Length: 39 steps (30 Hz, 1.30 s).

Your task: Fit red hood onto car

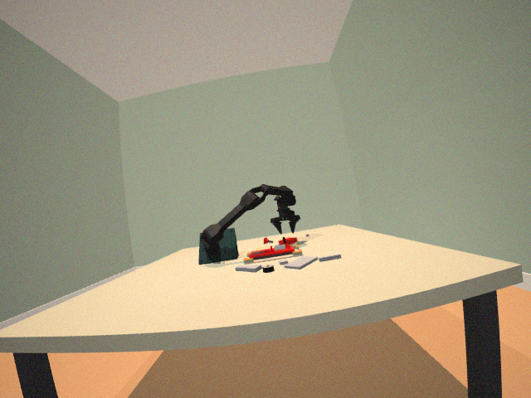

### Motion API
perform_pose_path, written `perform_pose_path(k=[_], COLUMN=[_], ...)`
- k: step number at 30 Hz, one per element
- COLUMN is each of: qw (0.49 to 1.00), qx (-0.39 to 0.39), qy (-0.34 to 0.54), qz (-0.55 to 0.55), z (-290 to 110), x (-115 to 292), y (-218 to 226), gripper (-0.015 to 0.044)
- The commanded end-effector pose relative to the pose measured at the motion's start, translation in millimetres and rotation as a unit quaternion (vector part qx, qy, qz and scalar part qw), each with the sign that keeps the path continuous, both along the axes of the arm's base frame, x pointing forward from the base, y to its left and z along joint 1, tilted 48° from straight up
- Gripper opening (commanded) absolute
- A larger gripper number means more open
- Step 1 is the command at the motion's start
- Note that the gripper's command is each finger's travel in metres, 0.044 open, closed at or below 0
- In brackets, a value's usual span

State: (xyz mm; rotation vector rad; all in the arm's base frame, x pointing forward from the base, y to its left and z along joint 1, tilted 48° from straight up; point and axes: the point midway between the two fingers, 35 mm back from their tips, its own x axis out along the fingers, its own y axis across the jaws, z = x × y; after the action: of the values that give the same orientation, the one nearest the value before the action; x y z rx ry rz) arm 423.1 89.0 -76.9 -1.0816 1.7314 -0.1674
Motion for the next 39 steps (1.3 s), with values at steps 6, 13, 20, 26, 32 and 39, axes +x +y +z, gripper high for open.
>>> perform_pose_path(k=[6, 13, 20, 26, 32, 39], qw=[1.000, 1.000, 1.000, 1.000, 1.000, 1.000], qx=[-0.003, -0.003, -0.003, -0.003, -0.003, -0.003], qy=[0.001, 0.001, 0.001, 0.001, 0.001, 0.001], qz=[0.001, 0.001, 0.001, 0.001, 0.001, 0.001], z=[-4.5, -8.2, -11.9, -15.0, -18.2, -19.7], x=[-0.1, -0.5, -1.0, -1.5, -2.1, -2.3], y=[-7.0, -10.7, -14.4, -17.5, -20.7, -22.2], gripper=[0.0440, 0.0440, 0.0440, 0.0440, 0.0440, 0.0440])
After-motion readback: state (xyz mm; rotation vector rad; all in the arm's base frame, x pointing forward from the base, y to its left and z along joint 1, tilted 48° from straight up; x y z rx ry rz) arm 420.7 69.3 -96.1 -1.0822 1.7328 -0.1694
